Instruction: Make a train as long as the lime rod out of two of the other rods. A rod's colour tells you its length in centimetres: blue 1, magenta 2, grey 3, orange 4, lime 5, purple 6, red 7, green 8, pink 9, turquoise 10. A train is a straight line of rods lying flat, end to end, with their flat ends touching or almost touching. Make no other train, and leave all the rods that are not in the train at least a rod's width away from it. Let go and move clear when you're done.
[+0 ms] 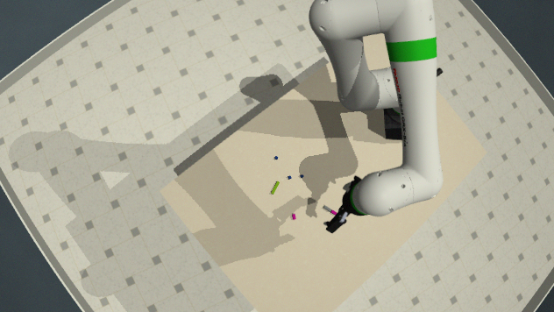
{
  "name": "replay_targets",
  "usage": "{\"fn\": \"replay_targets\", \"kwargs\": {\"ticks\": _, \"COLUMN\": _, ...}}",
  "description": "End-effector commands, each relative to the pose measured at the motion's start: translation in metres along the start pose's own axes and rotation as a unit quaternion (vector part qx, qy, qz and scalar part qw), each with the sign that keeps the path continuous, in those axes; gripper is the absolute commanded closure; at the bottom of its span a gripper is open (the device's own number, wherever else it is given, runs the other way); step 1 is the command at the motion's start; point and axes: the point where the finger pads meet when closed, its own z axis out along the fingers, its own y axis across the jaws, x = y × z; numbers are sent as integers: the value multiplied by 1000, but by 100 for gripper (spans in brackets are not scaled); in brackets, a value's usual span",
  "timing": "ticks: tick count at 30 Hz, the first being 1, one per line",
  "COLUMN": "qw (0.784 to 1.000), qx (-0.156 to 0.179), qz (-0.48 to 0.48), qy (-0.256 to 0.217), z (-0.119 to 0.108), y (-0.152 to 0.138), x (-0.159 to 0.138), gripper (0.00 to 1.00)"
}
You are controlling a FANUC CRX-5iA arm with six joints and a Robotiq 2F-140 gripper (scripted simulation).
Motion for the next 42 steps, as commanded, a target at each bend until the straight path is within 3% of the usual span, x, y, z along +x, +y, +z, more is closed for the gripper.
{"fn": "replay_targets", "kwargs": {"ticks": 1, "qw": 1000, "qx": 0, "qz": 0, "qy": 0, "z": -13, "y": 0, "x": 0, "gripper": 0}}
{"fn": "replay_targets", "kwargs": {"ticks": 8, "qw": 1000, "qx": 0, "qz": 0, "qy": 0, "z": -42, "y": 0, "x": 0, "gripper": 0}}
{"fn": "replay_targets", "kwargs": {"ticks": 14, "qw": 1000, "qx": 0, "qz": 0, "qy": 0, "z": -50, "y": 0, "x": 0, "gripper": 0}}
{"fn": "replay_targets", "kwargs": {"ticks": 42, "qw": 1000, "qx": 0, "qz": 0, "qy": 0, "z": -51, "y": 0, "x": 0, "gripper": 0}}
